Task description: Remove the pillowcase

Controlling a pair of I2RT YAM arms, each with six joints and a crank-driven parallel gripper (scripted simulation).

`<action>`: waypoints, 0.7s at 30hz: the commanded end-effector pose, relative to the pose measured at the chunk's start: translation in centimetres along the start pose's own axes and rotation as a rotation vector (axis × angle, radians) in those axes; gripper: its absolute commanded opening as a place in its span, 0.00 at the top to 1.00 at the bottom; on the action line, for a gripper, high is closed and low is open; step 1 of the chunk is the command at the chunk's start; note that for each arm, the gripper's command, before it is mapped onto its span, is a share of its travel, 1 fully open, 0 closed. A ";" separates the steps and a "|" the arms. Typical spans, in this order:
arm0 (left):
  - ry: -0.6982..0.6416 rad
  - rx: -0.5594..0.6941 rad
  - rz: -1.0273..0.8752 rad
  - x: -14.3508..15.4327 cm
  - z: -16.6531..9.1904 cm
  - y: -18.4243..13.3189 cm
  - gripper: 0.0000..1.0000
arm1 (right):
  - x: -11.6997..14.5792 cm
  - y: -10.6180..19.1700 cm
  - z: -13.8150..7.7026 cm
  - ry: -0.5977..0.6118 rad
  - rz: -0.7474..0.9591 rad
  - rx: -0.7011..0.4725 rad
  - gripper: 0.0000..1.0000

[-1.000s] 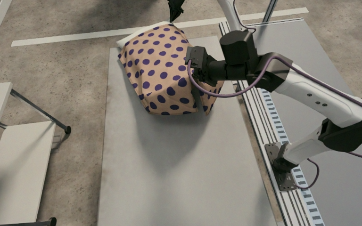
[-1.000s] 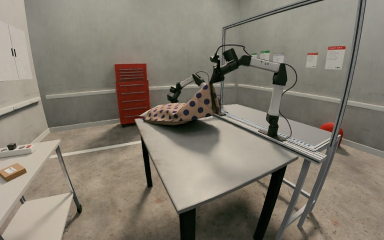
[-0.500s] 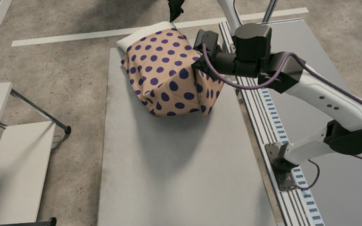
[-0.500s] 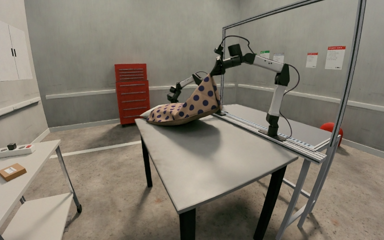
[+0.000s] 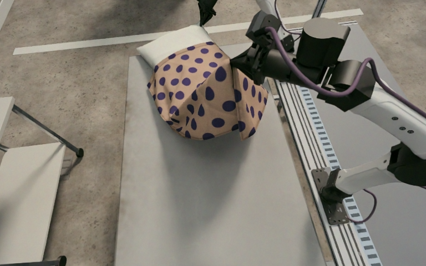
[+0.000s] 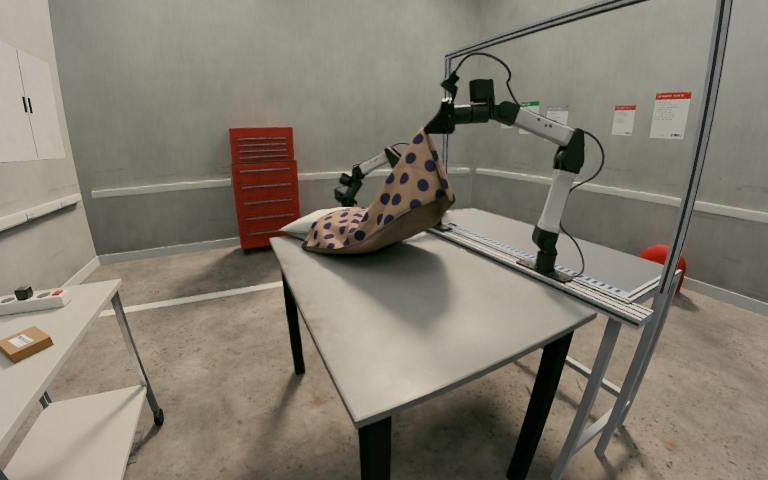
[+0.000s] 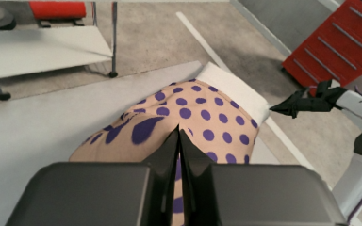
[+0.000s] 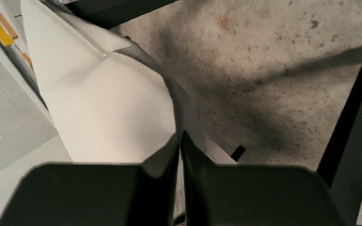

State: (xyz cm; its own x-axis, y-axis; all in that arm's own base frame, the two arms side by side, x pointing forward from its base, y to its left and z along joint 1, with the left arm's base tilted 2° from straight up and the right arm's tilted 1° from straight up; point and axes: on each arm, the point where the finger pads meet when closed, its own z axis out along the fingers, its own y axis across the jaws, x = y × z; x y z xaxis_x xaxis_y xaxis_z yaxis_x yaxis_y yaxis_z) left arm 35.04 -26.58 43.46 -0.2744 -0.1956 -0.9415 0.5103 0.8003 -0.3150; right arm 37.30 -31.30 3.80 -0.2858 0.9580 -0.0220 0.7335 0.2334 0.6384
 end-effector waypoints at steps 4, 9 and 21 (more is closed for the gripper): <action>-0.266 0.082 0.060 -8.7 -2.7 -2.1 0.99 | -0.5 2.0 -1.3 -0.041 -0.042 -0.023 0.99; -0.311 0.100 0.100 -9.9 -3.1 -2.4 0.99 | -0.5 2.0 -1.3 -0.041 -0.042 -0.023 0.99; -0.457 0.141 0.178 -14.1 -6.6 -3.7 0.99 | -0.5 2.0 -1.3 -0.041 -0.042 -0.023 0.99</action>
State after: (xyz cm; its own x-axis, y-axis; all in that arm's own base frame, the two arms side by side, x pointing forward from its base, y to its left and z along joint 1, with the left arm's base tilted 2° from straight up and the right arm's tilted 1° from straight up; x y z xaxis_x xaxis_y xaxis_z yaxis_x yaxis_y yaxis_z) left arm 33.41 -25.03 51.36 -0.0003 -0.2266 -0.9740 0.6062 0.7746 -0.1804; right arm 37.30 -31.30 3.81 -0.2857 0.9581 -0.0220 0.7334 0.2334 0.6385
